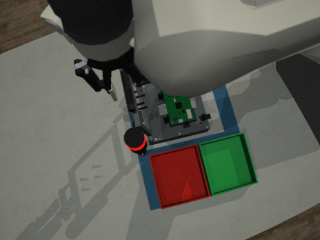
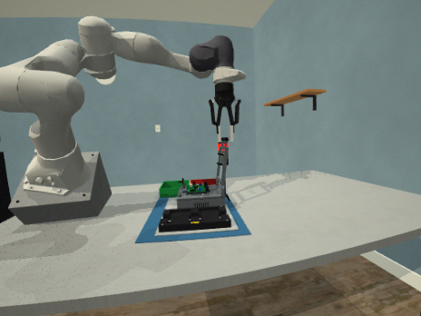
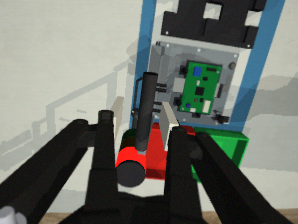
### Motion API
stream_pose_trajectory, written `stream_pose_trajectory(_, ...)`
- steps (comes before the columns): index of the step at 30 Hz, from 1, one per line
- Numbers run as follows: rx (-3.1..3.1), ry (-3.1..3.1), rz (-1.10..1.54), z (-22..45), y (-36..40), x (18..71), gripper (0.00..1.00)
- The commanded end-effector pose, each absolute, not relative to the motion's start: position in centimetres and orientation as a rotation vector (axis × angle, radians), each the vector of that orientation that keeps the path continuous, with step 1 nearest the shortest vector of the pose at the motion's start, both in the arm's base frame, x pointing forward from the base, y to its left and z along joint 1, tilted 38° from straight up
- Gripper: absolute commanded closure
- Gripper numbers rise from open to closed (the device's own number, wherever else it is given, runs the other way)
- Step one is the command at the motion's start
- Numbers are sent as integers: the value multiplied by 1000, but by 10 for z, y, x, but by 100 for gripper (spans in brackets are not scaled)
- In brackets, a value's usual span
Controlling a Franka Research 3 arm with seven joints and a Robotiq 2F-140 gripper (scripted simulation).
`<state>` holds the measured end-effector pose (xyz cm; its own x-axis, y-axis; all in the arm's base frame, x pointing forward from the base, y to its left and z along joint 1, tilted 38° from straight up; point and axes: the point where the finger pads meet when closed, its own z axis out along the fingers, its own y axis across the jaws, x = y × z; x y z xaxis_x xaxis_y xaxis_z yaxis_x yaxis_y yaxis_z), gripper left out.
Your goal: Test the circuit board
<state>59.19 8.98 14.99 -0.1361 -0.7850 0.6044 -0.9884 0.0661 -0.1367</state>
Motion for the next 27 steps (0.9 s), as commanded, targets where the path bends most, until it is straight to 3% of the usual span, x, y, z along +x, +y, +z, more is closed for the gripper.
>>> stream_pose_trajectory(1, 1768, -1983, 752, 149, 90, 593, 70)
stream_pose_trajectory(27, 1768, -1983, 752, 168, 105, 592, 70)
